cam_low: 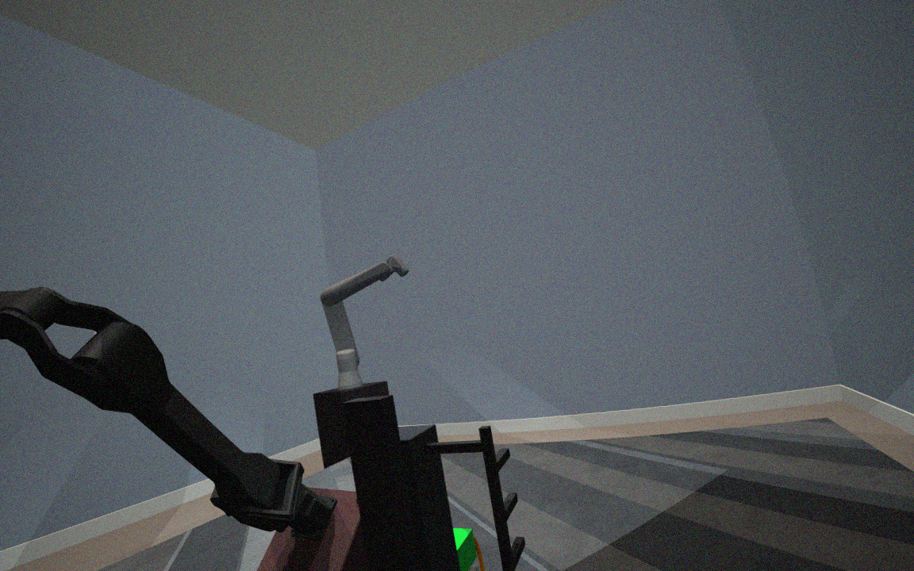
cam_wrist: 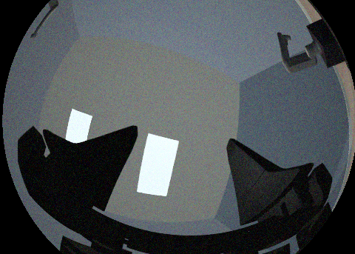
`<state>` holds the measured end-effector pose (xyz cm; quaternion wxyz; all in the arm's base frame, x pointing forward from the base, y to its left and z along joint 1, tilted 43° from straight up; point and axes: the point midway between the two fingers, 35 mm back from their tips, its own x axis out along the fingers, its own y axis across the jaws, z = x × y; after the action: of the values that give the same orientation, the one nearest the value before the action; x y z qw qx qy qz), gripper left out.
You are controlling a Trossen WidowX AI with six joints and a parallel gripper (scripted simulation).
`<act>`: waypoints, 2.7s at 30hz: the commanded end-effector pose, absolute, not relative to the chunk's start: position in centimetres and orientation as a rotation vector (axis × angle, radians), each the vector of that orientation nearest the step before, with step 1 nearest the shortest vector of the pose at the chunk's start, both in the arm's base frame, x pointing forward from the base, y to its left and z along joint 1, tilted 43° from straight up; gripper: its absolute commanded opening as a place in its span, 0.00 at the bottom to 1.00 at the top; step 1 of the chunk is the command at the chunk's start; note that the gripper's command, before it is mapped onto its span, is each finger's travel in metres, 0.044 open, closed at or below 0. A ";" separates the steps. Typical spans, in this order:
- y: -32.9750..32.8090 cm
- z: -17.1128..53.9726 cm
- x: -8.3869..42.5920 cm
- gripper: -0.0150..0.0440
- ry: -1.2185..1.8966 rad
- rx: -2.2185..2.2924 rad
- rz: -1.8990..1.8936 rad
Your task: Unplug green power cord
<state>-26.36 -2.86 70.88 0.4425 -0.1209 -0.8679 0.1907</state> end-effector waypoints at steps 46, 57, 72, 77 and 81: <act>-36.9 59.4 -13.9 0.53 -2.202 0.667 -0.790; -42.1 55.2 -4.6 0.53 -1.864 0.856 -1.049; -44.0 47.7 13.2 0.53 -1.156 0.971 -1.249; -42.5 44.7 19.9 0.53 -0.878 0.948 -1.249; -40.5 42.4 25.0 0.53 -0.663 0.906 -1.223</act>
<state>21.80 -41.85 43.97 0.6409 0.4099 -0.3525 -0.5449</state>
